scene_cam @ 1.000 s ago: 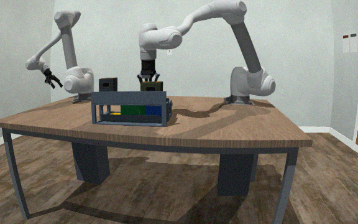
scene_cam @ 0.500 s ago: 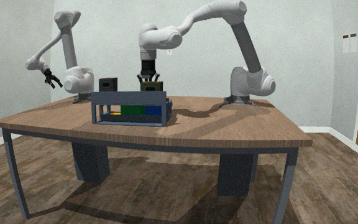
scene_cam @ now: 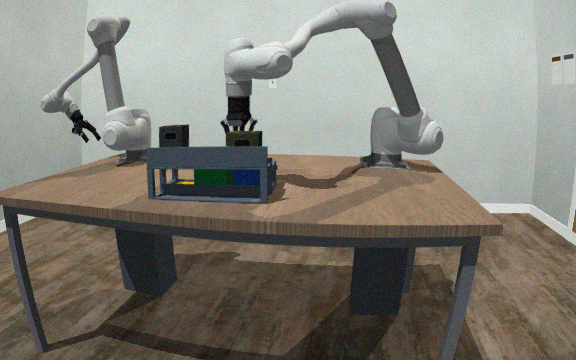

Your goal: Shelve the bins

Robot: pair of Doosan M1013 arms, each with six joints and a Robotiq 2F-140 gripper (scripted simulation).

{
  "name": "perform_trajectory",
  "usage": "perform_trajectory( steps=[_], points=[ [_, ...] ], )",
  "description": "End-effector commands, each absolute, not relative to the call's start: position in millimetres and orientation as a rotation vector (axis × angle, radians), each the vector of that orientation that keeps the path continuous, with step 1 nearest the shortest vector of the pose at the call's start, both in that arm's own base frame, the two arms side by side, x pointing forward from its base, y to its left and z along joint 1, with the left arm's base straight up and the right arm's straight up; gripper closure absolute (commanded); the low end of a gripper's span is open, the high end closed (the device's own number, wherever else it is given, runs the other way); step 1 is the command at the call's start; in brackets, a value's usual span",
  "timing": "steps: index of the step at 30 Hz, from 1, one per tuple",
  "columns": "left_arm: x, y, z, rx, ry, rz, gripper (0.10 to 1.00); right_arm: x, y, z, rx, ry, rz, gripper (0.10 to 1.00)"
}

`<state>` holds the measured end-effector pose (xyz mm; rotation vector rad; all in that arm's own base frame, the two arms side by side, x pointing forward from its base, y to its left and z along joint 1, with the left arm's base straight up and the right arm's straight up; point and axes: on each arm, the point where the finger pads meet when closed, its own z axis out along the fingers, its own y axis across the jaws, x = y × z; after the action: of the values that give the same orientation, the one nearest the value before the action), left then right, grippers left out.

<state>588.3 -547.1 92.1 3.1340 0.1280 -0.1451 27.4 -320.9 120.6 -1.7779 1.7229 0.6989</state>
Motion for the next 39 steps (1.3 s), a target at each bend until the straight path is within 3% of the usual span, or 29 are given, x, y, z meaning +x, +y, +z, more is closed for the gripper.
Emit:
perform_trajectory(
  steps=[1,25,26,39],
  points=[
    [588.5,-547.3,92.9,3.134,0.128,-0.136,0.999,27.5,-321.3,121.0,-1.778,1.723,0.698,0.098],
    [588.1,-547.4,92.2,3.134,0.128,-0.125,0.999,27.5,-321.3,121.0,-1.778,1.723,0.698,0.098],
    [588.1,-547.4,92.2,3.134,0.128,-0.125,0.944,27.5,-321.3,121.0,-1.778,1.723,0.698,0.098],
    [588.1,-547.4,92.2,3.134,0.128,-0.125,0.944,27.5,-321.3,121.0,-1.778,1.723,0.698,0.098]
  ],
)
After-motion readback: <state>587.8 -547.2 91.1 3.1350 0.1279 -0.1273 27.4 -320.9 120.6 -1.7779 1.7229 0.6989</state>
